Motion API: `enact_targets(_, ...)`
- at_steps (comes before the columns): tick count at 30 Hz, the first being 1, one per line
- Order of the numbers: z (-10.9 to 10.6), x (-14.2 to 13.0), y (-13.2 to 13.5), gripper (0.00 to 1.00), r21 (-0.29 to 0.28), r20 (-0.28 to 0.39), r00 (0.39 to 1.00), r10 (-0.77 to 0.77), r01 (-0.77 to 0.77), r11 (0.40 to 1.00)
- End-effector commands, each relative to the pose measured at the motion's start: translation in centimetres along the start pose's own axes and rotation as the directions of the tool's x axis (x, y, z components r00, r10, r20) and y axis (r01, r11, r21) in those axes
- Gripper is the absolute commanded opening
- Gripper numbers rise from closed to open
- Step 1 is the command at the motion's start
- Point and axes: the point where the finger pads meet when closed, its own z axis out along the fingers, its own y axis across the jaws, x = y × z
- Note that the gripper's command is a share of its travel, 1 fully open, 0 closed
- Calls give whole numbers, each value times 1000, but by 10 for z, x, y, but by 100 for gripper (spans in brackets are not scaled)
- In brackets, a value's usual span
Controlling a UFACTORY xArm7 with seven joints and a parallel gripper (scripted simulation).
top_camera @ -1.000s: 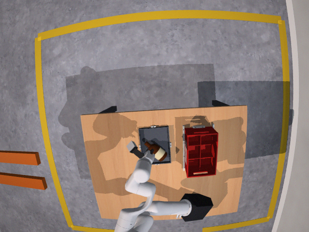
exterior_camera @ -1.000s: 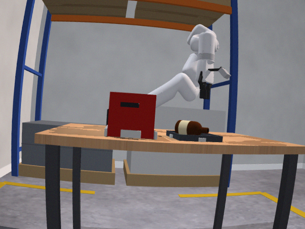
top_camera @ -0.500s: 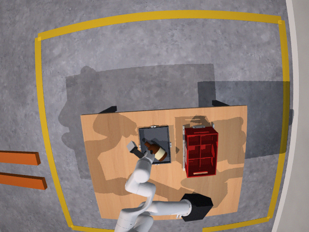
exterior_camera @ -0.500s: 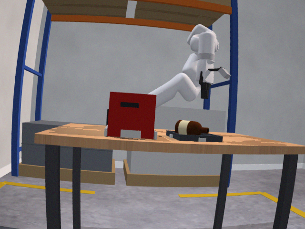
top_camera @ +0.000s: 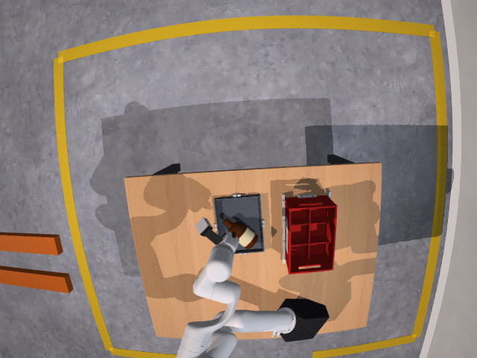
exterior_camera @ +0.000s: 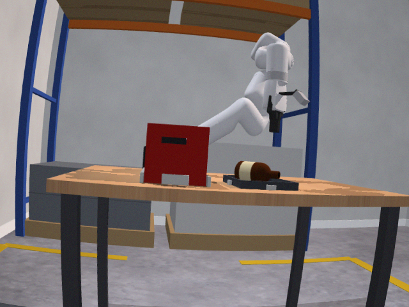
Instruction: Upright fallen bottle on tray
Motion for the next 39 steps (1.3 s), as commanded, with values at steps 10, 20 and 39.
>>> enact_targets(10,-1,1,1,65,-3,-3,1000,0,0,1000)
enact_targets(20,-1,1,1,65,-3,-3,1000,0,0,1000)
enact_targets(39,-1,1,1,65,-3,-3,1000,0,0,1000)
